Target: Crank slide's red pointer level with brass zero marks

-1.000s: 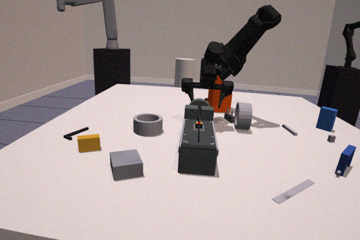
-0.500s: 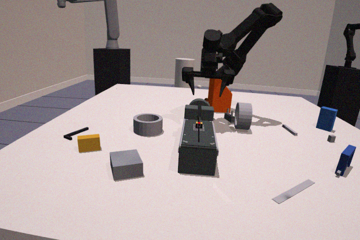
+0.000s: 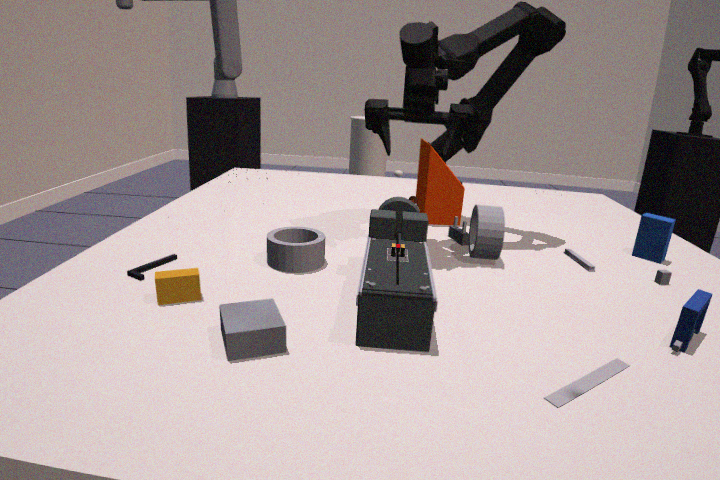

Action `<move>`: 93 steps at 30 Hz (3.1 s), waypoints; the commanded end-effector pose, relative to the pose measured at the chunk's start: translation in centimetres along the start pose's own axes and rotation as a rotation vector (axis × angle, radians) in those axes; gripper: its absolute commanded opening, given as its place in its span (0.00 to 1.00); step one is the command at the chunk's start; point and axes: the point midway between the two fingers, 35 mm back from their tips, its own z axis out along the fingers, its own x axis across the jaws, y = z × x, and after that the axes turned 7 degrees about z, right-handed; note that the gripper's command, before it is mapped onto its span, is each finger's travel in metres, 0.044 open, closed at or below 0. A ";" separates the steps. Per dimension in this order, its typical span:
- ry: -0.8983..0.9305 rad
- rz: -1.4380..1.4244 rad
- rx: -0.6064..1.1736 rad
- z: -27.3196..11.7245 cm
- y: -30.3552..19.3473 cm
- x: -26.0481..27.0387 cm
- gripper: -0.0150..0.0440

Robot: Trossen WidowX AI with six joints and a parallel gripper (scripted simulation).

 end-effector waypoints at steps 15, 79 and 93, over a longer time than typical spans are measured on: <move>-0.068 0.031 0.051 5.4 7.6 -0.7 1.00; -0.038 0.007 0.030 3.5 5.6 -0.4 1.00; 0.013 -0.030 -0.021 -0.4 0.2 0.3 1.00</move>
